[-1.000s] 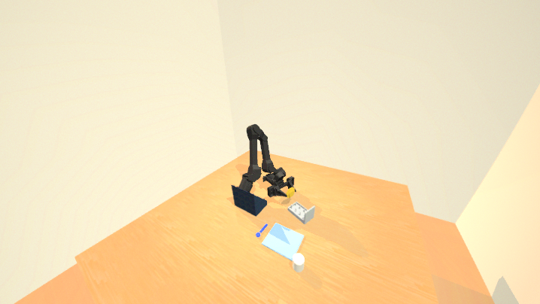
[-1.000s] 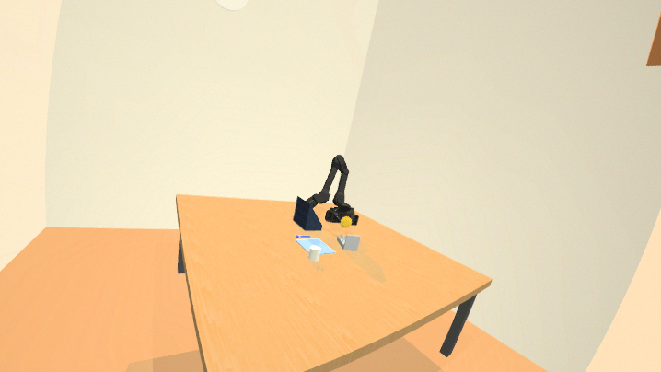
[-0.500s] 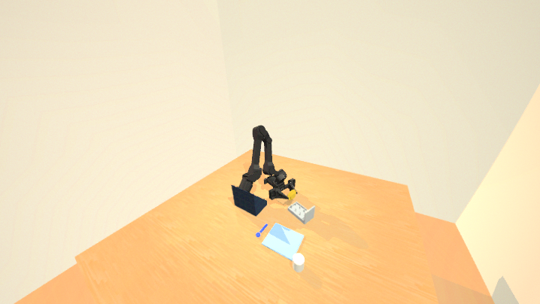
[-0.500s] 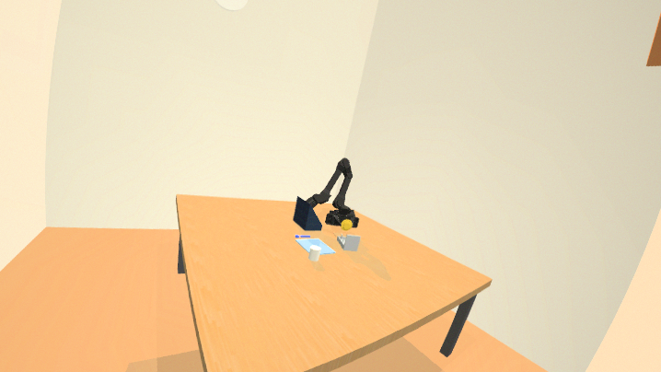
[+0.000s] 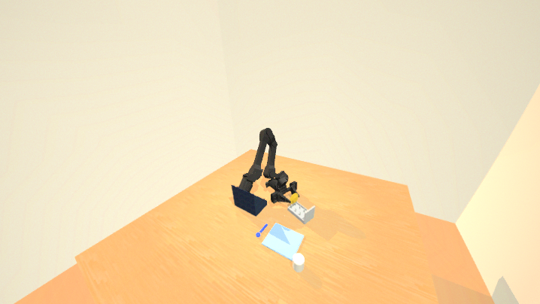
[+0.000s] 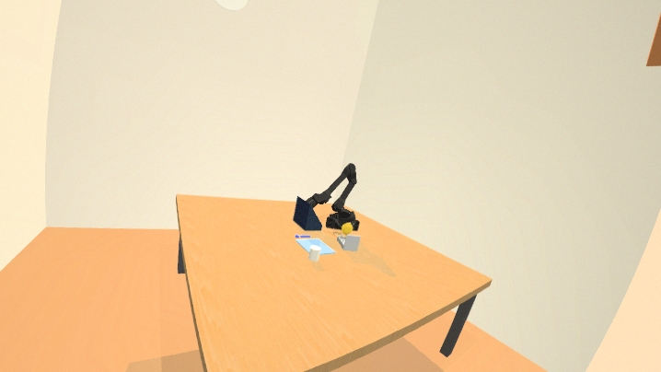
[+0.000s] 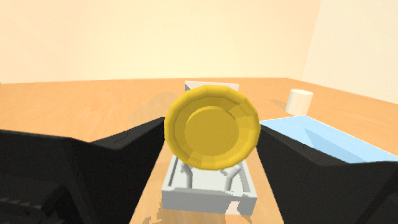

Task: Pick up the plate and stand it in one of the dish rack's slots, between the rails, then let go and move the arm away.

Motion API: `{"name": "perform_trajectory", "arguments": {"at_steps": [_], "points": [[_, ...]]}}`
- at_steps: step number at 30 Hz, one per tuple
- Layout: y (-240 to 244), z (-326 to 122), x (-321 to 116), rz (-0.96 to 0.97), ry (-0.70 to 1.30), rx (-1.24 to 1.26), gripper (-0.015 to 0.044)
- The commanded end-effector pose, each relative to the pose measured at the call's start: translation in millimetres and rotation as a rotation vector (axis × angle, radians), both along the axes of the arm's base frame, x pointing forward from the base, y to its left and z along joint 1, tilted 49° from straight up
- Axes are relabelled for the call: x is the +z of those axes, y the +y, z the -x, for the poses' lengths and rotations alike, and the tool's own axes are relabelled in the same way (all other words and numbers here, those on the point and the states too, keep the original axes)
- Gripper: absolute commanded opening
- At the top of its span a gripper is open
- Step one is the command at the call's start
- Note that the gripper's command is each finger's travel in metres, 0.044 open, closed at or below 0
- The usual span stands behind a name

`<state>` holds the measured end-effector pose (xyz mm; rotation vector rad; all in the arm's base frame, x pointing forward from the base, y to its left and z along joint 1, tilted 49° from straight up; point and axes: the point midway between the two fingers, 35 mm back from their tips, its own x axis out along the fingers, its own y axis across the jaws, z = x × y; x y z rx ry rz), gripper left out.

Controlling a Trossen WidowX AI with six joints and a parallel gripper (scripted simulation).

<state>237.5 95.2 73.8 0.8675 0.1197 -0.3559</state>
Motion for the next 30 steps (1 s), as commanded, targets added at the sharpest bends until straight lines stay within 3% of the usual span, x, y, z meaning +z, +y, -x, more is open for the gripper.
{"name": "perform_trajectory", "arguments": {"at_steps": [1,30], "points": [[-1.1,-3.5,-3.1,0.006,0.004,-0.001,0.0000],[7.6,-17.0,-18.3,-0.009,-0.003,0.007,0.0000]]}}
